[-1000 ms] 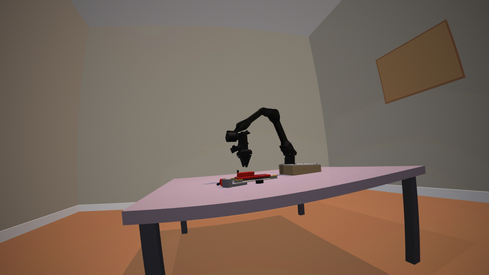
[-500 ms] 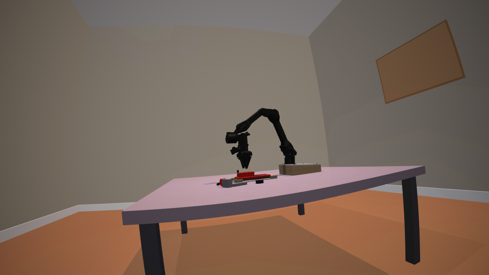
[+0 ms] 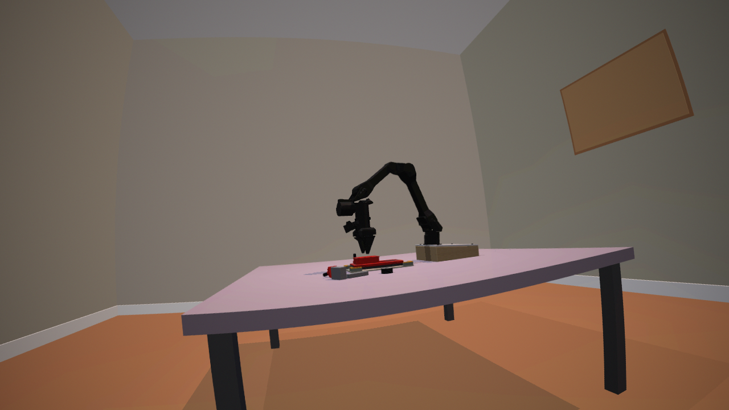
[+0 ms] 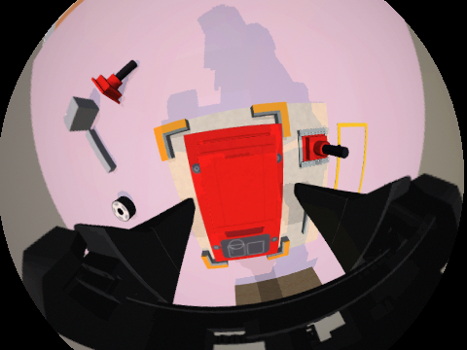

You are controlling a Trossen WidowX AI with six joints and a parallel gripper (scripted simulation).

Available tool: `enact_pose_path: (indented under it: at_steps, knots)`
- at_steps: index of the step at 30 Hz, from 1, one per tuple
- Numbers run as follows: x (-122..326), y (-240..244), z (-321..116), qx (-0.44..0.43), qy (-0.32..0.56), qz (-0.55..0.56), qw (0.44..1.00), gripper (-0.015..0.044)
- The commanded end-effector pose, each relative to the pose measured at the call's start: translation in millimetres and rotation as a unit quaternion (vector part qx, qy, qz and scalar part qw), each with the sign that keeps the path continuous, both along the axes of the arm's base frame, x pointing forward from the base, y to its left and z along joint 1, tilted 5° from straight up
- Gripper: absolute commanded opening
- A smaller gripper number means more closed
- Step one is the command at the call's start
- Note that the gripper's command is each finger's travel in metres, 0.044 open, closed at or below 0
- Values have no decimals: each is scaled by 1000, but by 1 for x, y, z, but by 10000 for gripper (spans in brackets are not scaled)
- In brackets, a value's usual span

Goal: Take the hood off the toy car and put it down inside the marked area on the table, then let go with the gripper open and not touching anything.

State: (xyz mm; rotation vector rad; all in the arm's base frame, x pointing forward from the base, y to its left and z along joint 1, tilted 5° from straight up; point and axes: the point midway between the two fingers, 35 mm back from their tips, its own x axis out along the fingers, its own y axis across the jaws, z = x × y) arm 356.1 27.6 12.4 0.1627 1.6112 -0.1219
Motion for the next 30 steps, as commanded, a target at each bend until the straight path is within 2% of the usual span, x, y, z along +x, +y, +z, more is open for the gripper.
enact_pose_path:
  at_steps: [1, 30]
  knots:
    - [-1, 1, -4, 2, 2, -2, 1000, 440]
    - [-2, 2, -18, 2, 2, -2, 1000, 440]
